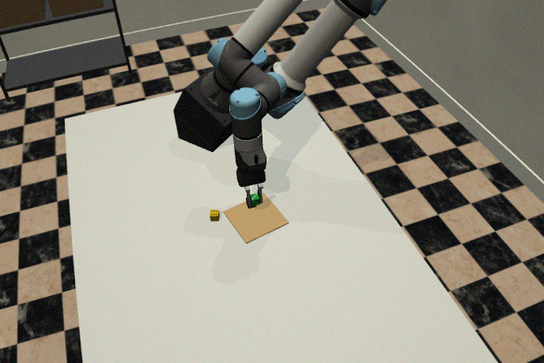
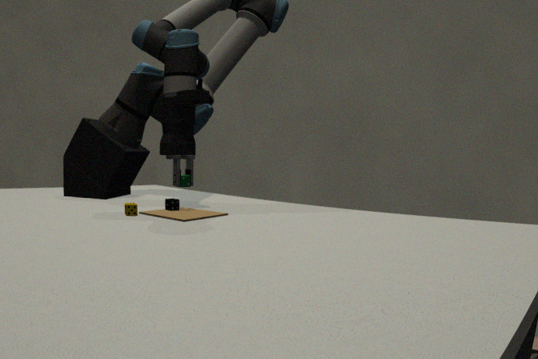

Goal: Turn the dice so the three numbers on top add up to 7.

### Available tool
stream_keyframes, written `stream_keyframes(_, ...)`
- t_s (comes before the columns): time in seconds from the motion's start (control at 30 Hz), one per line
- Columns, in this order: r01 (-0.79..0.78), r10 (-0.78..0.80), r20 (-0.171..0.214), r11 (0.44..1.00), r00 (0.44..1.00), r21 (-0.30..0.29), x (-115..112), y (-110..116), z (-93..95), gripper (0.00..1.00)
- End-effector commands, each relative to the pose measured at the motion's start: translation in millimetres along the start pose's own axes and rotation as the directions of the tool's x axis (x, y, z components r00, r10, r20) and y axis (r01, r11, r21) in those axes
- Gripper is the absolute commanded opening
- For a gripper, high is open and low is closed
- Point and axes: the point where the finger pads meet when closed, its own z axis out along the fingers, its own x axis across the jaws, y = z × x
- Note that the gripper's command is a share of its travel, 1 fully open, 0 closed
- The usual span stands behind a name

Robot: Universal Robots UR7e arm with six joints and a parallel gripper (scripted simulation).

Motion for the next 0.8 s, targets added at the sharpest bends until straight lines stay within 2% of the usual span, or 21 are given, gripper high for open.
stream_keyframes(0.0, 0.0, 0.0, -0.004, 1.0, 1.0, 0.001, 1.2, -1.7, 14.0, 0.49)
stream_keyframes(0.33, 0.0, 0.0, -0.004, 1.0, 1.0, 0.001, 1.6, -1.9, 38.4, 0.49)
stream_keyframes(0.77, 0.0, 0.0, -0.004, 1.0, 1.0, 0.001, 1.8, -2.1, 51.1, 0.49)
